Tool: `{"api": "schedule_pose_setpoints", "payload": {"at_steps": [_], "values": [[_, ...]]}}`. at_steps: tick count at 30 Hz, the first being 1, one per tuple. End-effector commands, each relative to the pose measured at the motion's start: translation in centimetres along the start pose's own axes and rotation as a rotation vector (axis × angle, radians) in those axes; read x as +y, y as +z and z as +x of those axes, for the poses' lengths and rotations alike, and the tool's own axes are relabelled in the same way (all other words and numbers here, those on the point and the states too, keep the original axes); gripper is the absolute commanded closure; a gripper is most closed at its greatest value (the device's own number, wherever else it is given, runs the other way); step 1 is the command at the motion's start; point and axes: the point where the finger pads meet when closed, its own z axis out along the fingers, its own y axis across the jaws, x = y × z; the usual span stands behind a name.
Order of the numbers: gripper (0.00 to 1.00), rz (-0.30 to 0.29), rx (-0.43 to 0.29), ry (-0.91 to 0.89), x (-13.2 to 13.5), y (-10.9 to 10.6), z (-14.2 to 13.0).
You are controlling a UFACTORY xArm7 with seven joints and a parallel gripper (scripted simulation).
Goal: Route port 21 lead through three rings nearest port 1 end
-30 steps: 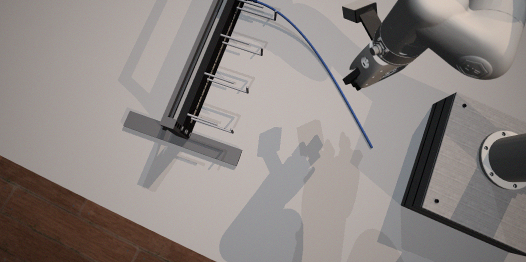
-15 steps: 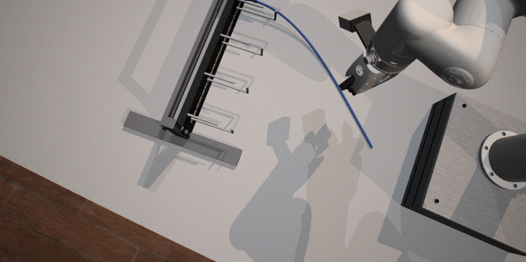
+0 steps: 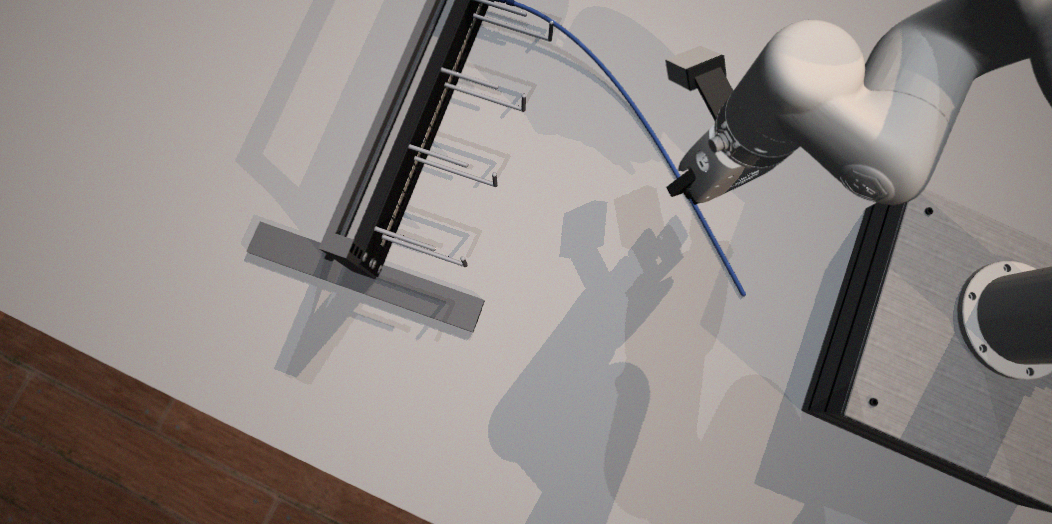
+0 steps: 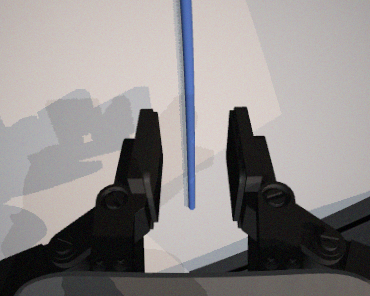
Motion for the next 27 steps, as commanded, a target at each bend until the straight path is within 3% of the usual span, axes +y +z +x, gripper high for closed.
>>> {"api": "schedule_pose_setpoints", "payload": {"at_steps": [1, 14, 27], "values": [[0.67, 0.005, 0.003, 0.000, -0.2, 2.0, 0.3], [0.67, 0.005, 0.003, 0.000, -0.2, 4.1, 0.3], [0.67, 0.005, 0.003, 0.000, -0.2, 4.4, 0.3]]}}
